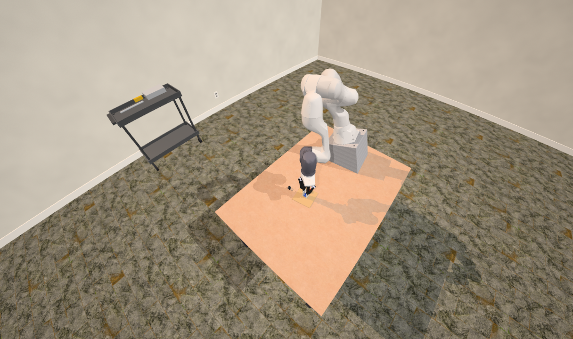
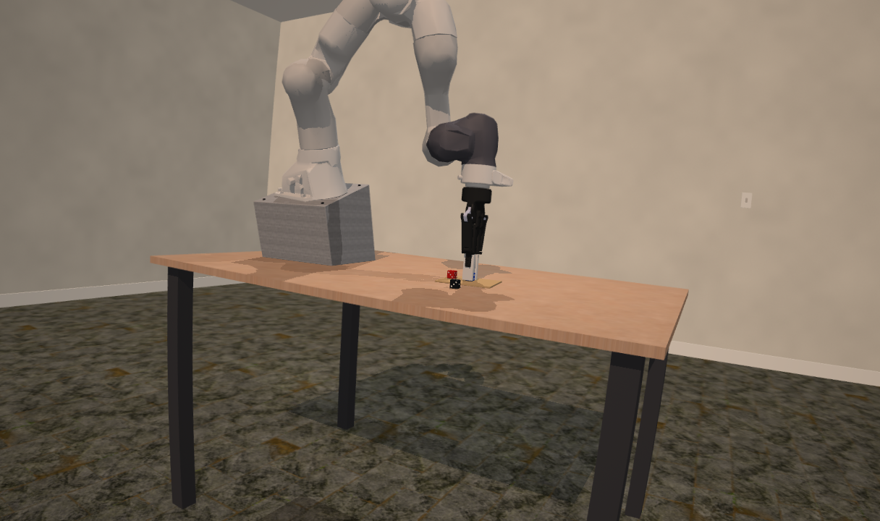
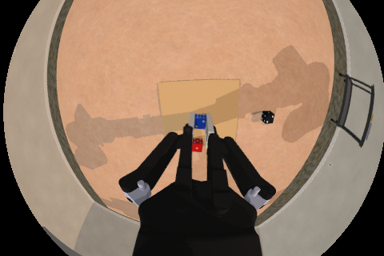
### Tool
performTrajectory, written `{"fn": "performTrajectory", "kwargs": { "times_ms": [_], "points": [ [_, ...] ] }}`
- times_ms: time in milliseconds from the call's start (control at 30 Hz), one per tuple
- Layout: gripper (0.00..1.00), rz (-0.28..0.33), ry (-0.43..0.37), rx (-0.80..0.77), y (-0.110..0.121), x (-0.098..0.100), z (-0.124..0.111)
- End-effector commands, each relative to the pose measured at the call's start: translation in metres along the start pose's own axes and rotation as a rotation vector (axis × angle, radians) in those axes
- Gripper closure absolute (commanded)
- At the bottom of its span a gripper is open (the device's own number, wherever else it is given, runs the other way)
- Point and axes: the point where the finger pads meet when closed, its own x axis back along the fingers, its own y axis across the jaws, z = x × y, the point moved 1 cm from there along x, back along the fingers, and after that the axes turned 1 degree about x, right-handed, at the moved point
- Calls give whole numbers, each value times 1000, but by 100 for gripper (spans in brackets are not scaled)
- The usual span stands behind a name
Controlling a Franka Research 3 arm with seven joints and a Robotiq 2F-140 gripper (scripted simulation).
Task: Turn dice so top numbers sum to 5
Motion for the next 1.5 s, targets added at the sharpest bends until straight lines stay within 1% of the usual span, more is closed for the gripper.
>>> {"fn": "performTrajectory", "kwargs": {
  "times_ms": [0,867,900,1067,1100,1167,1200,1333,1367,1467],
  "points": [
    [91,1,2,-9,2,0,1],
    [91,1,2,-9,2,0,1],
    [88,1,2,-9,2,0,1],
    [86,1,2,-9,2,0,1],
    [83,1,2,-9,2,0,1],
    [83,1,2,-9,2,0,1],
    [81,1,2,-9,2,0,1],
    [81,1,2,-9,2,0,1],
    [79,1,2,-9,2,0,1],
    [79,1,2,-9,2,0,1]
  ]
}}
